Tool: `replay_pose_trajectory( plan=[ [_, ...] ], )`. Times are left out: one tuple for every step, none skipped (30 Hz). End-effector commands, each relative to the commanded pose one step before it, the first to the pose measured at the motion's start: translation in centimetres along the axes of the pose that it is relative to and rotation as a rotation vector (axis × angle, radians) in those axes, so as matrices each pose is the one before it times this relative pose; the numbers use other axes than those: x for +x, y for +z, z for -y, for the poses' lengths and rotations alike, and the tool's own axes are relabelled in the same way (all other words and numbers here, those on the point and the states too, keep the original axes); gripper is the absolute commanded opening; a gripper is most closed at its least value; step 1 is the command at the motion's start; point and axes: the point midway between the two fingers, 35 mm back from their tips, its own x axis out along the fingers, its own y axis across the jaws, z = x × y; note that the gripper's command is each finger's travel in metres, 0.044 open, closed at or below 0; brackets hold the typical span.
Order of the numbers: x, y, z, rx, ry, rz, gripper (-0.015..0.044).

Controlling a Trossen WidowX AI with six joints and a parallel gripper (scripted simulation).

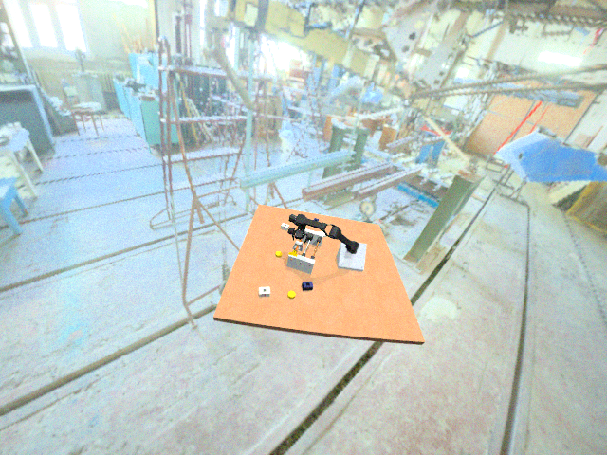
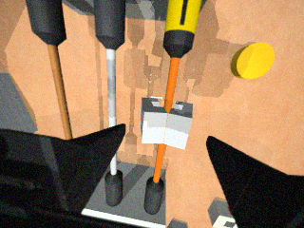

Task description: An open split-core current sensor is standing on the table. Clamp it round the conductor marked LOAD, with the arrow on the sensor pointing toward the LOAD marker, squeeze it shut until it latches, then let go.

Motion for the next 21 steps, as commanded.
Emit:
replay_pose_trajectory(
  plan=[
    [-0.1,-0.029,0.024,-0.0005,-0.00126,-0.00037,0.044],
    [0.0,0.0,0.0,0.0,0.0,0.0,0.044],
    [0.0,0.0,0.0,0.0,0.0,0.0,0.044],
    [0.224,0.001,0.011,0.0002,-0.00051,0.00032,0.044],
    [0.671,0.004,0.021,0.0006,-0.00148,0.00107,0.044],
    [1.113,0.012,-0.002,0.001,-0.00226,0.00212,0.044],
    [1.104,0.018,-0.049,0.0009,-0.00199,0.00253,0.044],
    [0.657,0.013,-0.052,0.0006,-0.00106,0.00171,0.044],
    [0.218,0.004,-0.021,0.0002,-0.00033,0.0006,0.044],
    [0.0,0.0,0.0,0.0,0.0,0.0,0.044],
    [0.0,0.0,0.0,0.0,0.0,0.0,0.044],
    [0.0,0.0,0.0,0.0,0.0,0.0,0.044],
    [0.026,0.0,0.001,0.0,0.0,0.0,0.044],
    [0.052,0.0,0.002,0.0,0.0,0.0,0.044],
    [0.079,0.0,0.002,0.0,-0.00001,0.0,0.044],
    [0.101,0.0,0.003,0.0,-0.00001,0.00001,0.044],
    [0.123,0.0,0.003,0.0,-0.00001,0.00001,0.044],
    [0.144,0.0,0.003,0.0,-0.00001,0.00002,0.044],
    [0.157,0.0,0.003,0.0,0.0,0.00003,0.044],
    [0.161,0.0,0.002,0.0,0.0,0.00004,0.044],
    [0.162,0.0,0.001,0.0,0.0,0.00005,0.044]
  ],
)
